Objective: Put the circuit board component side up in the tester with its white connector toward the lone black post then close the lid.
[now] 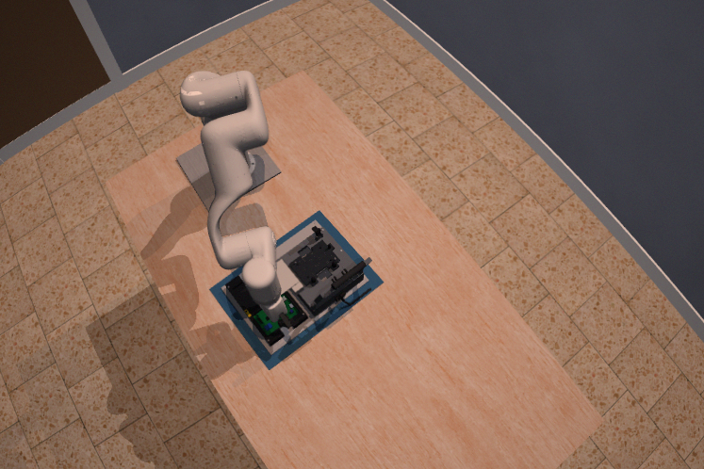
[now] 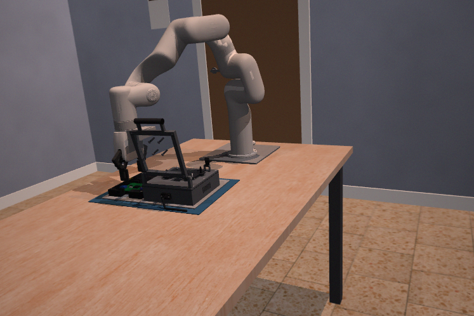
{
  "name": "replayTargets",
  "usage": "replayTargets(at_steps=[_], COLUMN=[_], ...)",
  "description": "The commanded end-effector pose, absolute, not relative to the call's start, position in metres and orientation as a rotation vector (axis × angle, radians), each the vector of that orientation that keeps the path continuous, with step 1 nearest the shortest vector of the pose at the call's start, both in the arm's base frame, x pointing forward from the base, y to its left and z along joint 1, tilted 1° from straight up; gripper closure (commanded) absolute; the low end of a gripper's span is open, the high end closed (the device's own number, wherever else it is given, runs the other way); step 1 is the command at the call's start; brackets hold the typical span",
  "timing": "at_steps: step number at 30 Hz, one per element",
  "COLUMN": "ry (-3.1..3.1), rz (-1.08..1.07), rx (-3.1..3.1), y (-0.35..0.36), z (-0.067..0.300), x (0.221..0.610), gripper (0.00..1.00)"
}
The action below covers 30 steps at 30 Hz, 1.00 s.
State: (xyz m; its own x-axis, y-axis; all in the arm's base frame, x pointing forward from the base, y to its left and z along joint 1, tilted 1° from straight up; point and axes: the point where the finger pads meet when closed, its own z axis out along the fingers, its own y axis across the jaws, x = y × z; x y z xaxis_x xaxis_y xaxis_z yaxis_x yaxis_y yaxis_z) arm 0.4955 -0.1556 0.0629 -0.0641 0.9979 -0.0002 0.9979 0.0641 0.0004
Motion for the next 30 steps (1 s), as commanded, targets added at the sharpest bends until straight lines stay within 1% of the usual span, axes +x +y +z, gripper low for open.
replayTargets(at_steps=[1,30], ry=[2.288,2.288], rz=[0.003,0.003], rx=[2.146,2.146], y=[-0.156,-0.156], z=[0.0651,0.0704], x=[0.4968,0.4968], gripper=[0.0,0.0])
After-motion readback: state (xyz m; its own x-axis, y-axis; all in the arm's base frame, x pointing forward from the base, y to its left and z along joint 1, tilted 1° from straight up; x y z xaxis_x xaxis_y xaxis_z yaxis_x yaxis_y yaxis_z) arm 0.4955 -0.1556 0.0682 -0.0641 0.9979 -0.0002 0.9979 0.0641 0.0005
